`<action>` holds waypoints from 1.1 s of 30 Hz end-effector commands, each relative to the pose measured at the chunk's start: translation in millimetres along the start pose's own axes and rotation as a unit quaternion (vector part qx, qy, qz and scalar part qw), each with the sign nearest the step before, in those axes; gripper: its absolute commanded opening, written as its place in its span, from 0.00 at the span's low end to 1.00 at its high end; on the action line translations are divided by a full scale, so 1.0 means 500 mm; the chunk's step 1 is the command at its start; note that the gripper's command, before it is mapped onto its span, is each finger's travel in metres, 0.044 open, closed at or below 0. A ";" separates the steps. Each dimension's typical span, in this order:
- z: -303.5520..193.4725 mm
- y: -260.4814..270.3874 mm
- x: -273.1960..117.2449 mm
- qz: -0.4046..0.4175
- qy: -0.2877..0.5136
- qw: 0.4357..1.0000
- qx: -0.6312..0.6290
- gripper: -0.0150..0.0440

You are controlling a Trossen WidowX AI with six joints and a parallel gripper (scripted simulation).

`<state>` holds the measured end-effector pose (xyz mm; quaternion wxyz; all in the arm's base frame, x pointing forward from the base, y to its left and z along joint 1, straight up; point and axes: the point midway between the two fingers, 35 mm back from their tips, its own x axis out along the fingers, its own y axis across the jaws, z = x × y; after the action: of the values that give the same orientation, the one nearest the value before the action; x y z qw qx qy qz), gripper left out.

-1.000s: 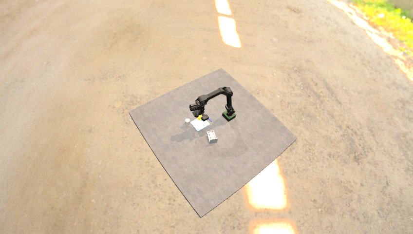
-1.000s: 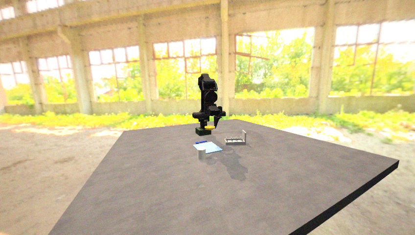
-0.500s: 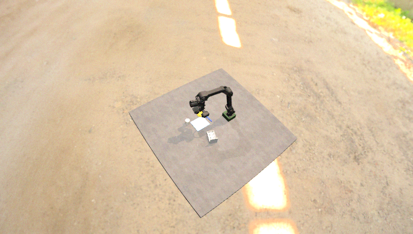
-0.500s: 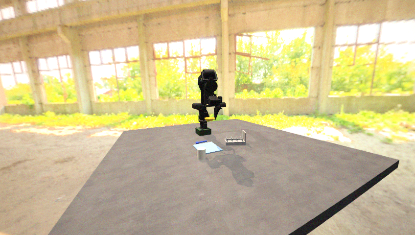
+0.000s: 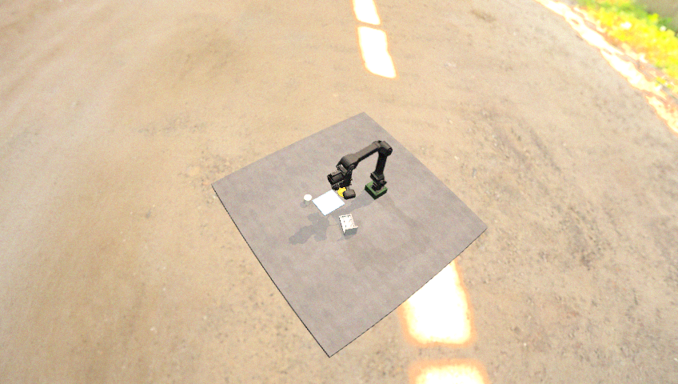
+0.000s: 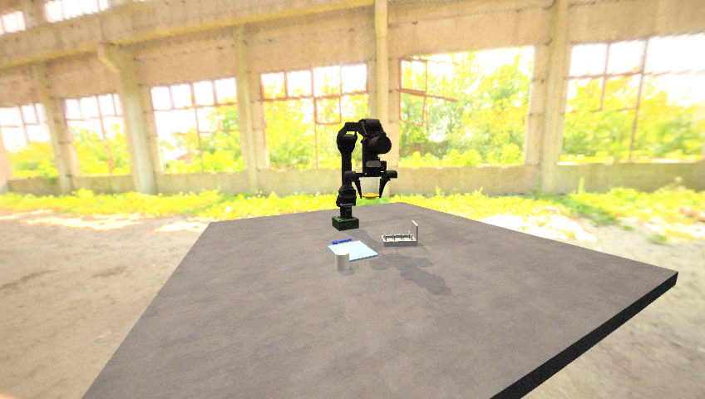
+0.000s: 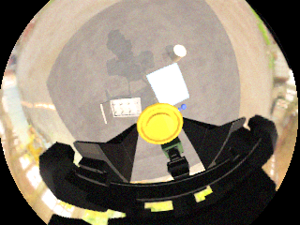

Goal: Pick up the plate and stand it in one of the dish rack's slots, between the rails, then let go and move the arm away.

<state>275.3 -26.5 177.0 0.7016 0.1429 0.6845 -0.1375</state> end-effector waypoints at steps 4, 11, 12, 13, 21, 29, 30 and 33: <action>-0.027 0.015 0.004 0.000 0.000 0.999 0.034 0.25; 0.001 0.040 0.045 0.055 -0.004 0.998 0.004 0.25; 0.006 0.045 0.054 0.068 -0.005 0.998 -0.003 0.25; 0.012 0.050 0.063 0.080 -0.007 0.997 -0.010 0.25; 0.053 0.084 0.125 0.174 -0.034 0.982 -0.069 0.25; 0.084 0.108 0.174 0.261 -0.077 0.953 -0.132 0.25; 0.087 0.110 0.180 0.271 -0.084 0.949 -0.140 0.25; 0.094 0.116 0.195 0.300 -0.105 0.934 -0.164 0.25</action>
<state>338.4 7.3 90.8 0.7792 0.2109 0.5742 0.1363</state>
